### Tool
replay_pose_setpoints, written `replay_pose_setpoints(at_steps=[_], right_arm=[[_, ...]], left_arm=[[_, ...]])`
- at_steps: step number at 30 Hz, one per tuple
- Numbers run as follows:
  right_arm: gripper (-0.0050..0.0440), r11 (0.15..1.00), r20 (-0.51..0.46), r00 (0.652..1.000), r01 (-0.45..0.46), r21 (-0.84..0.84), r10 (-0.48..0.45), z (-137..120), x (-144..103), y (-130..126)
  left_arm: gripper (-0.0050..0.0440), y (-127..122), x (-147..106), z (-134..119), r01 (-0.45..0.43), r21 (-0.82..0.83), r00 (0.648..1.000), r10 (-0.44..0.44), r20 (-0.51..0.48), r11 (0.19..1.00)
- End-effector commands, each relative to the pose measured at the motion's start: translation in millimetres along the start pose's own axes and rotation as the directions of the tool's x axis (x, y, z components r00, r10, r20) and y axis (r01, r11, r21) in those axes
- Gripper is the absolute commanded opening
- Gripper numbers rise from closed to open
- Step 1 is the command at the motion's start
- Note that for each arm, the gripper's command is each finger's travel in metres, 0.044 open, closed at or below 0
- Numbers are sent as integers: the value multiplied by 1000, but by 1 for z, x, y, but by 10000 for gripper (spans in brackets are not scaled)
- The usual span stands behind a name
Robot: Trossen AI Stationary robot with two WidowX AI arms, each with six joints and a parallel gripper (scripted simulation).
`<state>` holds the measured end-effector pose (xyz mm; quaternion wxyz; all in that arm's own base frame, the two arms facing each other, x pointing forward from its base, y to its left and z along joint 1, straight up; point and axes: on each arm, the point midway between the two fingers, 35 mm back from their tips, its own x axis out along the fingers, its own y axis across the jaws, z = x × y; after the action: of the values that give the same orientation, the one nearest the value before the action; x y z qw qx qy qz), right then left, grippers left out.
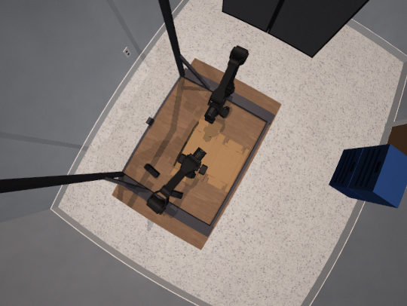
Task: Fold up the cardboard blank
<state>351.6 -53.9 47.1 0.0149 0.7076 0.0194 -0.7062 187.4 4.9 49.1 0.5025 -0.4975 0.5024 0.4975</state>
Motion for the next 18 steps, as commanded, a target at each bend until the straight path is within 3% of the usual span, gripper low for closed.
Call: replay_pose_setpoints(at_steps=[1, 6, 18], right_arm=[[96, 1000, -14, 1000, -4, 30, 5, -4, -4, 2], [96, 1000, -14, 1000, -4, 30, 5, -5, 13, 2], [96, 1000, -14, 1000, -4, 30, 5, -5, 14, 2]], left_arm=[[0, 0, -1, -1, 13, -4, 1000, -13, -2, 1000], [0, 0, -1, -1, 13, -4, 1000, -13, -2, 1000], [0, -5, -3, 0, 13, -4, 1000, -13, -2, 1000]])
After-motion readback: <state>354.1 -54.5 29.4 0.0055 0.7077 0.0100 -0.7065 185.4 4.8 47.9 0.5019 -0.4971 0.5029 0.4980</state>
